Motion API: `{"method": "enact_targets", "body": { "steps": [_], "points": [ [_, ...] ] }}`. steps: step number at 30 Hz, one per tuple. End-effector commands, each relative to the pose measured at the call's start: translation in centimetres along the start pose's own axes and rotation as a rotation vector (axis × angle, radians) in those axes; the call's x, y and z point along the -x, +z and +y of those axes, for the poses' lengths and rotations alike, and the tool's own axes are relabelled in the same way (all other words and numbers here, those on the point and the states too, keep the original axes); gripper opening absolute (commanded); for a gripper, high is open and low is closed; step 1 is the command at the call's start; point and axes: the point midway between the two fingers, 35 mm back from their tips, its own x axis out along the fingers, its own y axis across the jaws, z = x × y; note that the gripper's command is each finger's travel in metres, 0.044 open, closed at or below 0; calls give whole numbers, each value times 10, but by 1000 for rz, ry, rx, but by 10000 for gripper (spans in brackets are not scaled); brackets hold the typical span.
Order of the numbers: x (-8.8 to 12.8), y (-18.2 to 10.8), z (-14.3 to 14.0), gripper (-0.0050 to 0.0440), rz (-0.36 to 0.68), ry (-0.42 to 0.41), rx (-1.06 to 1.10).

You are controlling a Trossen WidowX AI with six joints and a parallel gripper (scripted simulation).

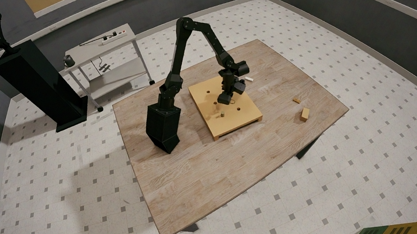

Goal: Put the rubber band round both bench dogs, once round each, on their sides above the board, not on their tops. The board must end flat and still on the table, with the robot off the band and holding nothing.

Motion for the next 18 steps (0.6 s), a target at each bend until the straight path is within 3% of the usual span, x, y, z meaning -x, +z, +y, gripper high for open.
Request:
{"method": "enact_targets", "body": {
  "steps": [1, 18],
  "points": [
    [5, 3, 5, -50, -14, 14, 7],
    [6, 2, -14, -50, -15, 15, 8]
  ]
}}
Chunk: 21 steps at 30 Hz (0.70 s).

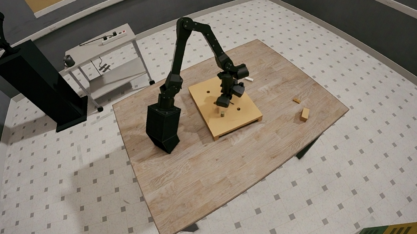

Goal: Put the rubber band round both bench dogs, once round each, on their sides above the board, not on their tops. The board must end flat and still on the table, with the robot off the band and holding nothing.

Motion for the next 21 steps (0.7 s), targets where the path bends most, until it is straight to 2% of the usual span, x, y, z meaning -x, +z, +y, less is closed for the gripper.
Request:
{"method": "enact_targets", "body": {
  "steps": [1, 21],
  "points": [
    [8, 3, 3, -50, -21, 26, 13],
    [-1, 1, -20, -50, -6, 11, 5]
  ]
}}
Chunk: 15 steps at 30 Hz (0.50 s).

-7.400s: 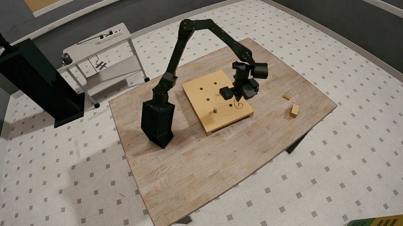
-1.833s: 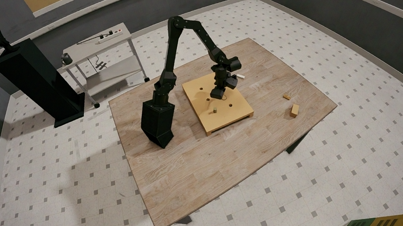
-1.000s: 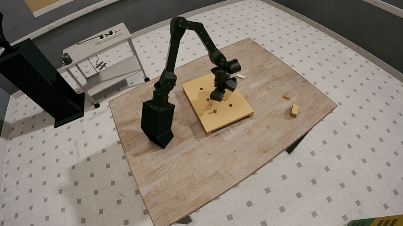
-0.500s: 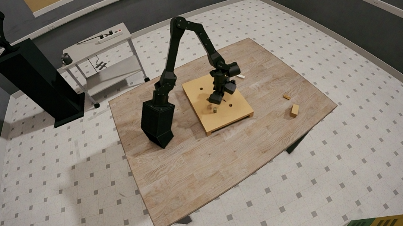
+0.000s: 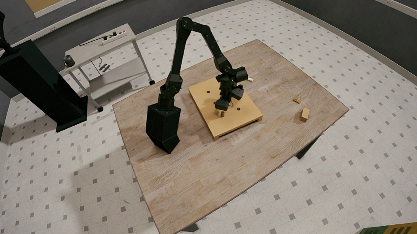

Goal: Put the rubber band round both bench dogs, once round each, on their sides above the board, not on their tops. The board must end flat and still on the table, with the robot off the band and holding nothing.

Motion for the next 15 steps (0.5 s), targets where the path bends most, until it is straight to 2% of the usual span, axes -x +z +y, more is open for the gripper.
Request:
{"method": "enact_targets", "body": {
  "steps": [1, 15],
  "points": [
    [0, 1, -2, -50, 0, 3, 0],
    [0, 1, -22, -50, -1, 5, 1]
  ]
}}
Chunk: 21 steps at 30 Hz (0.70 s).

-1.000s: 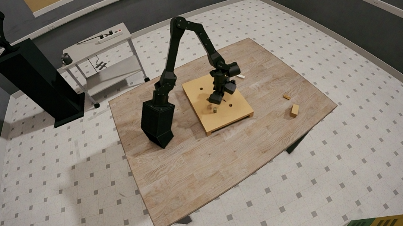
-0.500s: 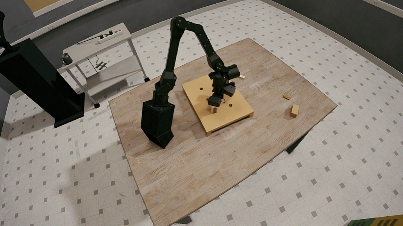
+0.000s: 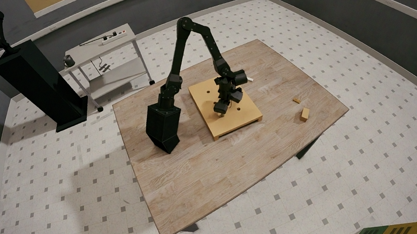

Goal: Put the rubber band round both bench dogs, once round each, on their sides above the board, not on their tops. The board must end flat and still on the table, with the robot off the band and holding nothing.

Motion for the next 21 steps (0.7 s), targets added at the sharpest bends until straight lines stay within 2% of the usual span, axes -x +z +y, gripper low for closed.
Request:
{"method": "enact_targets", "body": {
  "steps": [1, 13, 21],
  "points": [
    [1, 1, -5, -50, -2, 5, 1],
    [-6, 0, -17, -50, 0, 4, 0],
    [-5, 3, -15, -50, -8, -3, 2]
  ]
}}
